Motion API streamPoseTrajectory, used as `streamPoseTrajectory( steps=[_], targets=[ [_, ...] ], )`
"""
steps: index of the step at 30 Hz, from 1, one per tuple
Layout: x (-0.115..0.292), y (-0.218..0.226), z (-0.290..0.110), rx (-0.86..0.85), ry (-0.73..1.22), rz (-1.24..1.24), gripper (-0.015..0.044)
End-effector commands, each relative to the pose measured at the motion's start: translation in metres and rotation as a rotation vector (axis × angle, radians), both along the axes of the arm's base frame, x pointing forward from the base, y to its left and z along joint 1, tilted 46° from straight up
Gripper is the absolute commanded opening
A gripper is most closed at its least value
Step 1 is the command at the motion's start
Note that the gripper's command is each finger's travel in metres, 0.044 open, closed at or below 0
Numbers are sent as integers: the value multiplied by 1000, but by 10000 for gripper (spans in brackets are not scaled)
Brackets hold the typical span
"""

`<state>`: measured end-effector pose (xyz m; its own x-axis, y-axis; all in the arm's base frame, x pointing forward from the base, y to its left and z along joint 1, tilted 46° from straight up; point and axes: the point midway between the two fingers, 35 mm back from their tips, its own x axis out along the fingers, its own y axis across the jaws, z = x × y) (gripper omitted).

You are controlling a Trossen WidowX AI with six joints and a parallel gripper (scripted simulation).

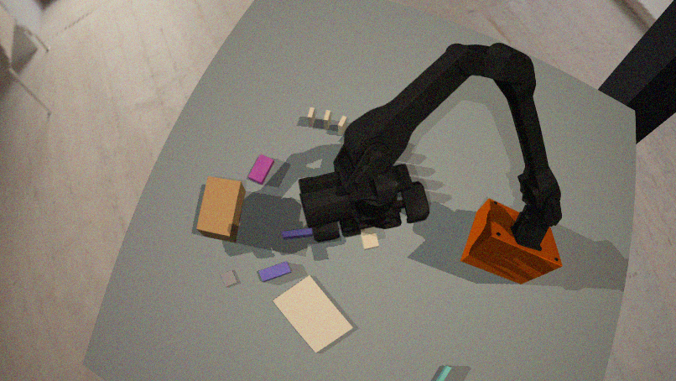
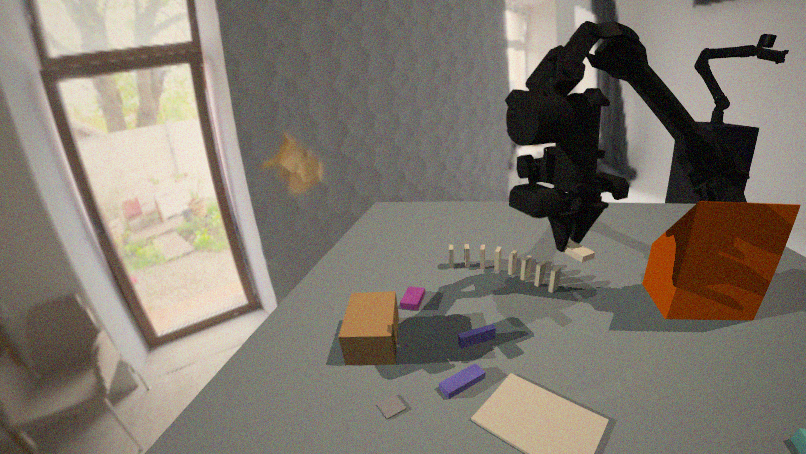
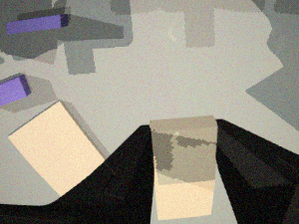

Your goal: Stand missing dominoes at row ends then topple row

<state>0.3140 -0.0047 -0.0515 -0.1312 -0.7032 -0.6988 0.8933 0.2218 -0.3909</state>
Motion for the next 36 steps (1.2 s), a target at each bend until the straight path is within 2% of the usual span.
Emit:
streamPoseTrajectory(
  steps=[1, 11, 23, 36],
  targets=[
    [-5, 25, -16, 53, 214, 212, 107],
    [-41, 105, -81, 224, 1052, 1075, 107],
    [-85, 147, -125, 327, 1667, 1671, 107],
    [-87, 148, -127, 331, 1692, 1694, 107]
  ],
)
